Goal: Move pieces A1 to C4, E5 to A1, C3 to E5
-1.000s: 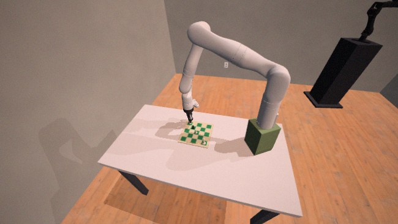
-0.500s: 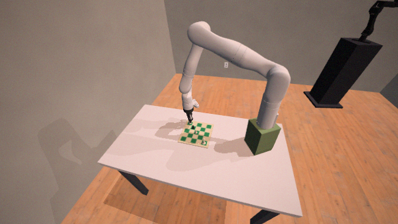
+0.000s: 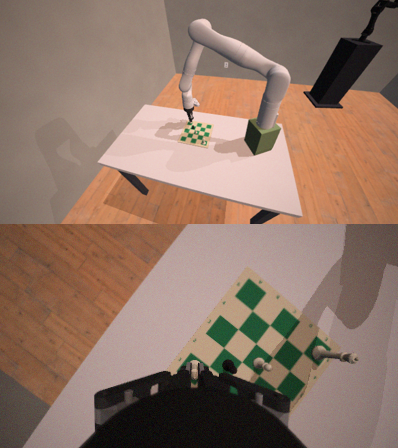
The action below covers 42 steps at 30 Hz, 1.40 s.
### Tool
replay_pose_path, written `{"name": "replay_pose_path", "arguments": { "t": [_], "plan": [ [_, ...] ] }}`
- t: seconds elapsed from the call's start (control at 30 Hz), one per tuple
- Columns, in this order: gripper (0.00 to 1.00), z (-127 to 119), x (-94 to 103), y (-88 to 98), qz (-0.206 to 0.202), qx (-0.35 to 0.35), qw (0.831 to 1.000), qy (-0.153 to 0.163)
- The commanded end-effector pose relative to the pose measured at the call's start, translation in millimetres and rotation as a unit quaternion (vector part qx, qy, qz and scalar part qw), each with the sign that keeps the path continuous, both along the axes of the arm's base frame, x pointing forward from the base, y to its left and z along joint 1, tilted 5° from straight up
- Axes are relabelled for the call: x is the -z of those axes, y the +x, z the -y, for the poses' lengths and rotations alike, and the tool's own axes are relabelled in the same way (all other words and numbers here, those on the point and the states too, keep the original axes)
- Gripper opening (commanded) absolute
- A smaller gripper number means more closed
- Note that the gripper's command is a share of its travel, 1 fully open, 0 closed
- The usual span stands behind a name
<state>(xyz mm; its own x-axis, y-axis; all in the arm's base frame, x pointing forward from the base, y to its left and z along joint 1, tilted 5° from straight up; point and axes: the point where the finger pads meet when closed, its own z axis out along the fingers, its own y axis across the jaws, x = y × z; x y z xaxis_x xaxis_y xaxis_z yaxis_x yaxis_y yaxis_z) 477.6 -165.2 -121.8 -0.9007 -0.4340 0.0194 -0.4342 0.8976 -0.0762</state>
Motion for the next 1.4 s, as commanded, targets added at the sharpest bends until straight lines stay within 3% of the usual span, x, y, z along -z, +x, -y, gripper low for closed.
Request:
{"name": "replay_pose_path", "arguments": {
  "t": [0.0, 0.1, 0.3, 0.43, 0.97, 1.17, 1.23, 1.37],
  "plan": [
    [0.0, 0.1, -23.7, 5.7, 0.008, 0.0, 1.0, -0.002],
    [0.0, -0.5, -31.2, 5.5, 0.008, 0.0, 1.0, -0.002],
    [0.0, -3.9, -73.9, 4.1, 0.008, 0.0, 1.0, -0.002],
    [0.0, -5.1, -87.8, 3.7, 0.008, 0.0, 1.0, -0.002],
    [0.0, -11.3, -88.3, 0.2, 0.009, 0.012, 1.0, 0.0],
    [0.0, -45.1, -82.4, -22.5, 0.015, 0.09, 0.996, 0.009],
    [0.0, -45.1, -82.4, -22.5, 0.015, 0.09, 0.996, 0.009],
    [0.0, -72.1, -79.1, -48.1, 0.02, 0.169, 0.985, 0.013]
  ]
}}
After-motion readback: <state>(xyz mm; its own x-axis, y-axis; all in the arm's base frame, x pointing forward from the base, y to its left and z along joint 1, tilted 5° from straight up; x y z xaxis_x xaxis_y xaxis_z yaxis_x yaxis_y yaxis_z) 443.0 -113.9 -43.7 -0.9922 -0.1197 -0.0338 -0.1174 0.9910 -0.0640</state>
